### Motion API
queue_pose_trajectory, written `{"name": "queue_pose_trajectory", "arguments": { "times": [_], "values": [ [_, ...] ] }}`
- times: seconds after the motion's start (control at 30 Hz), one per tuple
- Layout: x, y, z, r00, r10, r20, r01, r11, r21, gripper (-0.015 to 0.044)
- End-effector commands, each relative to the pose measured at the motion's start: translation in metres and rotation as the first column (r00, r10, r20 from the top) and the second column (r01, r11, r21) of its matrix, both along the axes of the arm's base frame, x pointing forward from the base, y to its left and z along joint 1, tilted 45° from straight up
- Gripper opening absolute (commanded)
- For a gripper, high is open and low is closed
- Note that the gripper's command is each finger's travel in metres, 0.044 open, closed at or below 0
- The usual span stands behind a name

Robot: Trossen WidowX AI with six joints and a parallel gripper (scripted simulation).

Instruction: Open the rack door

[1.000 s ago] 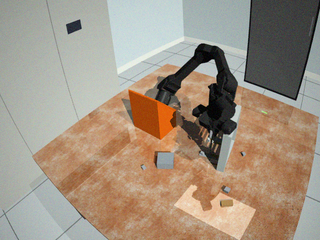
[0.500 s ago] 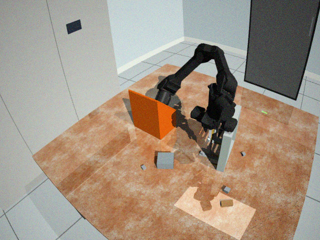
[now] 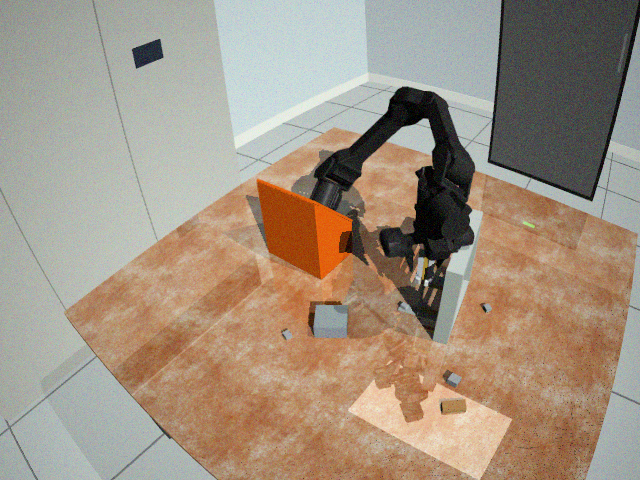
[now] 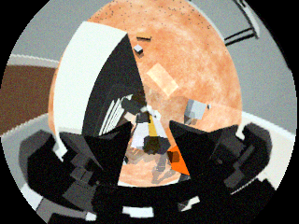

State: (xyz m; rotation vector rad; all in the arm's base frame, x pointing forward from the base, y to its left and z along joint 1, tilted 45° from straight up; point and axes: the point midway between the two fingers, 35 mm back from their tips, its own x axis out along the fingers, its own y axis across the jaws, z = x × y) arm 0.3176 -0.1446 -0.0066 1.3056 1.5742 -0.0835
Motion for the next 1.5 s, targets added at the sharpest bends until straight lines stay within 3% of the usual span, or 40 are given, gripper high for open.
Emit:
{"name": "queue_pose_trajectory", "arguments": {
  "times": [0.0, 0.33, 0.77, 1.1, 1.47],
  "values": [
    [0.0019, 0.0023, 0.0007, 0.979, 0.147, 0.138, -0.144, 0.989, -0.034, 0.0284],
    [0.0019, 0.0023, 0.0007, 0.769, 0.484, 0.417, -0.443, 0.874, -0.2, 0.0284],
    [0.0019, 0.0024, 0.0007, 0.239, 0.772, 0.589, -0.631, 0.584, -0.51, 0.0284],
    [0.0019, 0.0024, 0.0006, -0.243, 0.81, 0.534, -0.579, 0.321, -0.75, 0.0284],
    [0.0019, 0.0024, 0.0006, -0.695, 0.653, 0.3, -0.336, 0.073, -0.939, 0.0284]
  ]
}}
